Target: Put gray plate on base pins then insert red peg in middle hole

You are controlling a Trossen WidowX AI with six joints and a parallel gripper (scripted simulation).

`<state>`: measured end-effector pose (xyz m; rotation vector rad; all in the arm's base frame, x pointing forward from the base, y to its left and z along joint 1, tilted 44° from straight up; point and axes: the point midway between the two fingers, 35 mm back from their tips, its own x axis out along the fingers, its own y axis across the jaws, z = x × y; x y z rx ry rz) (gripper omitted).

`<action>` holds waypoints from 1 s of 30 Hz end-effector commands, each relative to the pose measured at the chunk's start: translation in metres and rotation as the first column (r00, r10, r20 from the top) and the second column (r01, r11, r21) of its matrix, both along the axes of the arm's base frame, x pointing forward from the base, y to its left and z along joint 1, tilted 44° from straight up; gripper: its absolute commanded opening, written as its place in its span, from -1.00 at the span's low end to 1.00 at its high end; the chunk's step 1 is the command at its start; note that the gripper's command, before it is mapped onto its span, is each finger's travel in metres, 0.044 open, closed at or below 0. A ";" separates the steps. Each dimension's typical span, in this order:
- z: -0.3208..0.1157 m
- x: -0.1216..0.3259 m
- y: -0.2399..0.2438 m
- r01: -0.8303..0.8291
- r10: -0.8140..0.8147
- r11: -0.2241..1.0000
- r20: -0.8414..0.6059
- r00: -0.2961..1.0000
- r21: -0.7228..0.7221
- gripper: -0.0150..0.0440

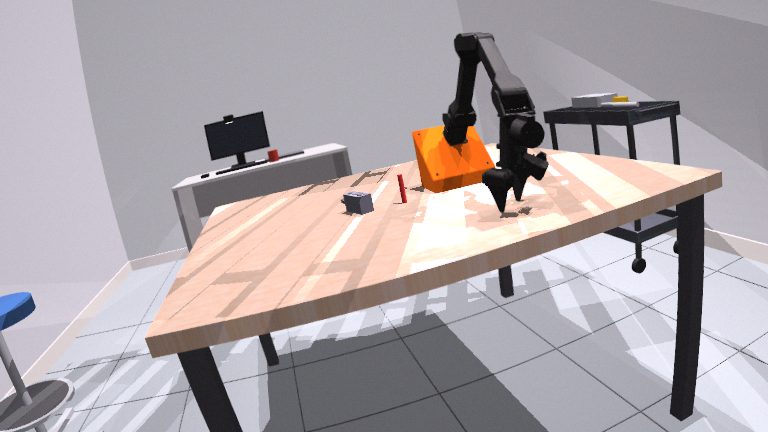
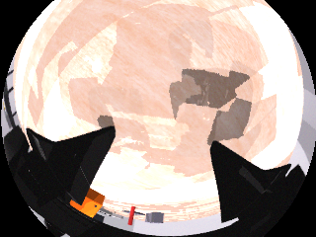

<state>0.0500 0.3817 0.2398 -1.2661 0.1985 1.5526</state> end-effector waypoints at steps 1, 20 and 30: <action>-0.007 0.060 -0.013 0.252 -0.248 0.968 -0.133 0.960 0.014 1.00; -0.112 0.258 -0.170 0.766 -0.675 -0.013 -0.559 -0.482 -0.643 1.00; -0.155 0.296 -0.294 0.033 0.138 -0.214 -0.064 -0.988 -0.976 1.00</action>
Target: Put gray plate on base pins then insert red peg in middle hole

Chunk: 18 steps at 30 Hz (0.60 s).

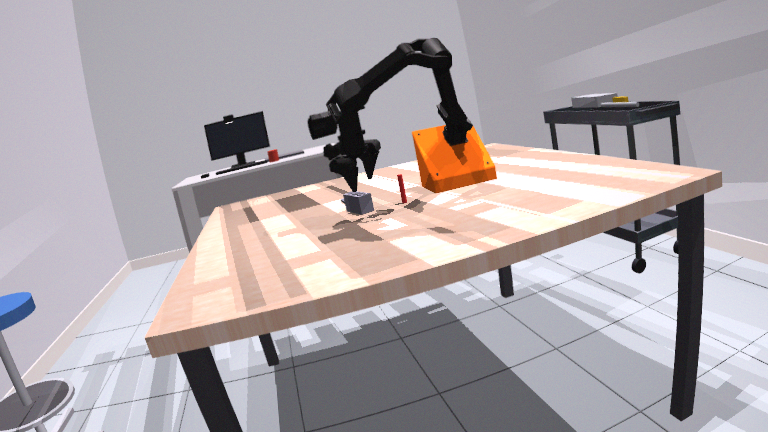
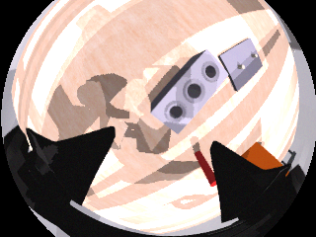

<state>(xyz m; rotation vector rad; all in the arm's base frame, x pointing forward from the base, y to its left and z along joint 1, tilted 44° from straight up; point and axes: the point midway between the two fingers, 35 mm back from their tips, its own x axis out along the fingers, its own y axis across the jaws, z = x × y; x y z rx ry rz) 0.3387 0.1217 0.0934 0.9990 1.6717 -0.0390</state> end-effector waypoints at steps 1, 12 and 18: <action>-0.012 0.010 -0.046 0.343 -0.317 0.938 -0.259 0.912 0.058 1.00; -0.017 0.013 -0.061 0.459 -0.412 0.886 -0.351 0.841 0.060 1.00; -0.037 0.014 -0.042 0.459 -0.412 0.886 -0.351 0.841 0.061 1.00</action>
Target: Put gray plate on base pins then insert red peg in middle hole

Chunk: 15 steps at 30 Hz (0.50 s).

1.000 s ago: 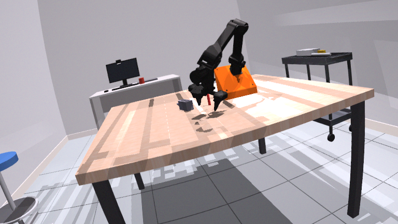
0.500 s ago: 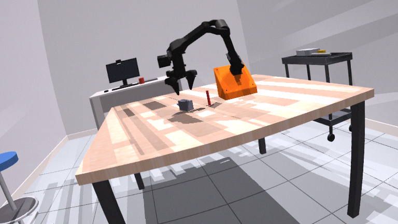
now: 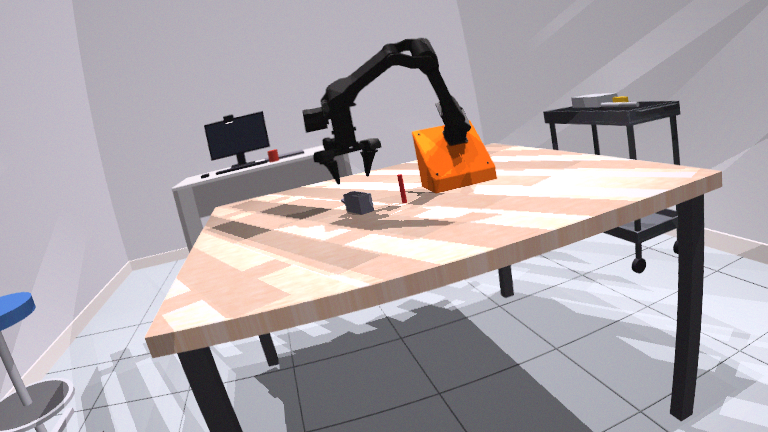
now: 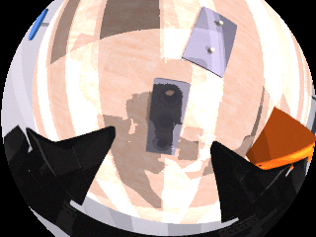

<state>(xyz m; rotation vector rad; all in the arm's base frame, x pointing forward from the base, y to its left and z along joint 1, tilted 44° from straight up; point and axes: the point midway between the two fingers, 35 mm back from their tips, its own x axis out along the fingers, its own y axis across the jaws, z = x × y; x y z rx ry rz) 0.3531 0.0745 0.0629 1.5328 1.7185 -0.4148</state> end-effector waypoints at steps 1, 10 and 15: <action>-0.006 -0.001 0.005 0.003 -0.003 1.000 -0.008 1.000 0.007 1.00; -0.019 0.001 0.017 0.003 -0.003 1.000 -0.008 1.000 0.007 1.00; -0.025 0.001 0.023 0.003 -0.003 1.000 -0.008 1.000 0.007 1.00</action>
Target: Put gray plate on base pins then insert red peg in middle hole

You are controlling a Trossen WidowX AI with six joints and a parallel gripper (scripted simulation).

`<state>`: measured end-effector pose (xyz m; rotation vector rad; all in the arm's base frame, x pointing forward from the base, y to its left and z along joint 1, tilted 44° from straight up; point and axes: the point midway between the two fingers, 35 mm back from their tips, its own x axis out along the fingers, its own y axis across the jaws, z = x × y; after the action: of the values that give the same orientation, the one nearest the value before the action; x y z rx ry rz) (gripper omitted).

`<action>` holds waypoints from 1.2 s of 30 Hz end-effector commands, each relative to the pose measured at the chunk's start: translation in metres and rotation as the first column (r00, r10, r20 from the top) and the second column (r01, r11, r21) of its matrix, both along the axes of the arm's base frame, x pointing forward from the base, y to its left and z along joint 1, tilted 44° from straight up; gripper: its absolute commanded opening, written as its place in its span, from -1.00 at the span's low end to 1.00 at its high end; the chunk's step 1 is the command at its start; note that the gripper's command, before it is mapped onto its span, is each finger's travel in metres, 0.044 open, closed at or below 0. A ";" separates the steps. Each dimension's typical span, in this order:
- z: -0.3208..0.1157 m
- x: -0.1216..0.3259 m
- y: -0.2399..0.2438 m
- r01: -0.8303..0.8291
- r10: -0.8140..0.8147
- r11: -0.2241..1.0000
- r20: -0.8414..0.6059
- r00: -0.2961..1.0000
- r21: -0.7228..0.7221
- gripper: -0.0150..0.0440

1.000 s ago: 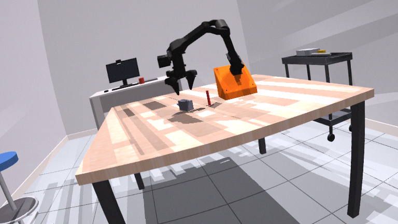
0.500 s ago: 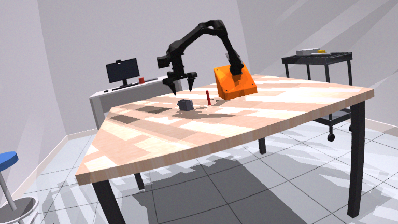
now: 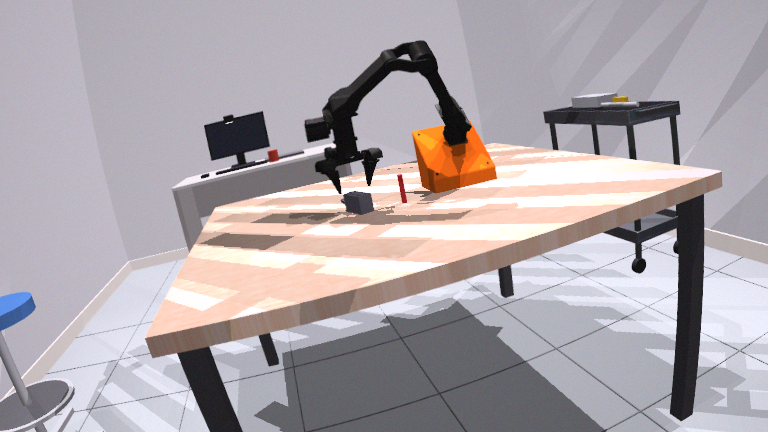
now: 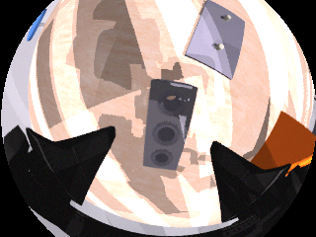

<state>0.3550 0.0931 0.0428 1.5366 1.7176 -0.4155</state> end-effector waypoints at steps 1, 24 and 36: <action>-0.006 -0.001 0.005 0.000 0.000 1.000 -0.007 1.000 0.005 1.00; -0.032 0.000 0.031 0.000 0.000 1.000 -0.007 1.000 0.007 1.00; -0.038 -0.001 0.038 0.000 0.000 1.000 -0.007 1.000 0.009 0.56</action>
<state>0.3543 0.1299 0.0058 1.5394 1.7260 -0.4140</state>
